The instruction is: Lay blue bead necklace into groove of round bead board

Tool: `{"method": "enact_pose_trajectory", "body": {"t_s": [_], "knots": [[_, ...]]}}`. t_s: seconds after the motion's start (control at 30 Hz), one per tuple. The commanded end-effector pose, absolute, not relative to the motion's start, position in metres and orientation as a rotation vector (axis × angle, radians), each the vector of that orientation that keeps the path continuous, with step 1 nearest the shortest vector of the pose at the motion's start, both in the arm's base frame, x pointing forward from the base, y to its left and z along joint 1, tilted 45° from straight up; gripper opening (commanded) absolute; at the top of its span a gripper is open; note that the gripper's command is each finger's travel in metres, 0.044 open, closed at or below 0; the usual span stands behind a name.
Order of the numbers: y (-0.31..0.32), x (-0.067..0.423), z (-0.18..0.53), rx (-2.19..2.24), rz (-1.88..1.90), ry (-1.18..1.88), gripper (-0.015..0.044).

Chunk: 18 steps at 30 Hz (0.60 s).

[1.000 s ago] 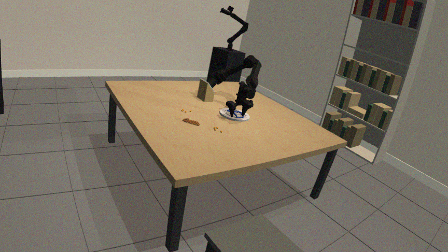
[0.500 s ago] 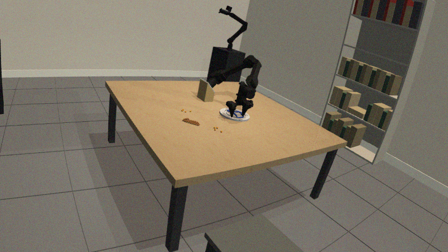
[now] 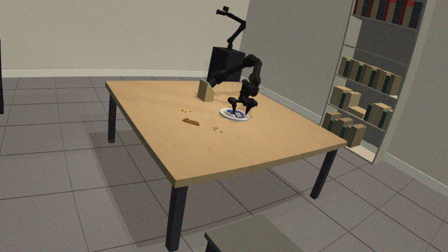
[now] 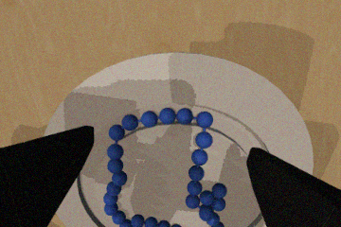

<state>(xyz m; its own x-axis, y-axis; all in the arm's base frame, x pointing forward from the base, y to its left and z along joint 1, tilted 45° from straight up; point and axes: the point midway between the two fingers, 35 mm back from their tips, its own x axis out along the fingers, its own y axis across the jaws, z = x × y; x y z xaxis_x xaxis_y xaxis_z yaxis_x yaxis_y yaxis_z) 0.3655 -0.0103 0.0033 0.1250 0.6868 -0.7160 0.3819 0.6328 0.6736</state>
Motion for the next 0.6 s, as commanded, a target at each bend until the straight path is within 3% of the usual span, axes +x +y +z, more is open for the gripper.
{"method": "enact_pose_trajectory", "body": {"t_s": [0.0,0.57], "knots": [[-0.003,0.366,0.039,1.214,0.024,1.556,0.0373],[0.001,0.369,0.035,1.217,0.018,1.549,0.026]]}}
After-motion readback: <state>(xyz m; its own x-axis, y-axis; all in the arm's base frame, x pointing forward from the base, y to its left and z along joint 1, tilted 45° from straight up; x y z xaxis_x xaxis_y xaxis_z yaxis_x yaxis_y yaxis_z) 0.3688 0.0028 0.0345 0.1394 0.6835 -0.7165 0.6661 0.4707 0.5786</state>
